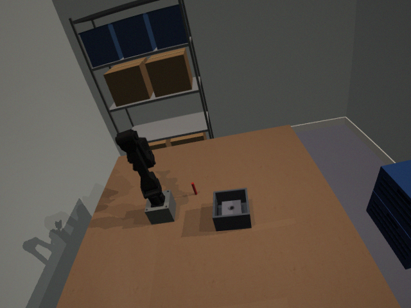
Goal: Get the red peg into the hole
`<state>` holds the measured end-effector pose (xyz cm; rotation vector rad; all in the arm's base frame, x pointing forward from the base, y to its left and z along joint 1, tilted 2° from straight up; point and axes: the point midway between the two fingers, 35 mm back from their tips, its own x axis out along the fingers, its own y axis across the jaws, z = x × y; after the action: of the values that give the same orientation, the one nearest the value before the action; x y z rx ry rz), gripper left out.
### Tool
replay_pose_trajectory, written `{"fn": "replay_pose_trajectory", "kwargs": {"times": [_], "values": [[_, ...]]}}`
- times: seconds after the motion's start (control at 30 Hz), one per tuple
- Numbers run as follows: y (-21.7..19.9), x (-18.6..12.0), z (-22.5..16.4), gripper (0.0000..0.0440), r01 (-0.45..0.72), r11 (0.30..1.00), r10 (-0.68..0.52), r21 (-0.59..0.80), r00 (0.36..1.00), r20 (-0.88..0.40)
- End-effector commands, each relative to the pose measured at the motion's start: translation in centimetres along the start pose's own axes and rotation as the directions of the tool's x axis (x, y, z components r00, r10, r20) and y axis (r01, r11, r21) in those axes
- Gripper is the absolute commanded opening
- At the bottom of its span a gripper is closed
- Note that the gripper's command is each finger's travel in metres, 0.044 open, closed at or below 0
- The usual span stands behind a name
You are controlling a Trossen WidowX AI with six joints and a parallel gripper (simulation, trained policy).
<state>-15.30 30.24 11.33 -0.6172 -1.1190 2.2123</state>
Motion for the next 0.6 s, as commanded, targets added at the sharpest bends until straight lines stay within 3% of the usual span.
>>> {"fn": "replay_pose_trajectory", "kwargs": {"times": [0.0,0.13,0.57], "values": [[-0.6,0.1,-0.4,0.0410,0.014,1.000,-0.014,0.026,1.000,-0.019],[-2.8,-0.1,-2.3,0.0440,0.074,0.989,-0.062,0.127,0.993,-0.097],[-10.9,-3.1,-8.4,0.0440,0.353,0.858,-0.217,0.374,0.908,-0.358]]}}
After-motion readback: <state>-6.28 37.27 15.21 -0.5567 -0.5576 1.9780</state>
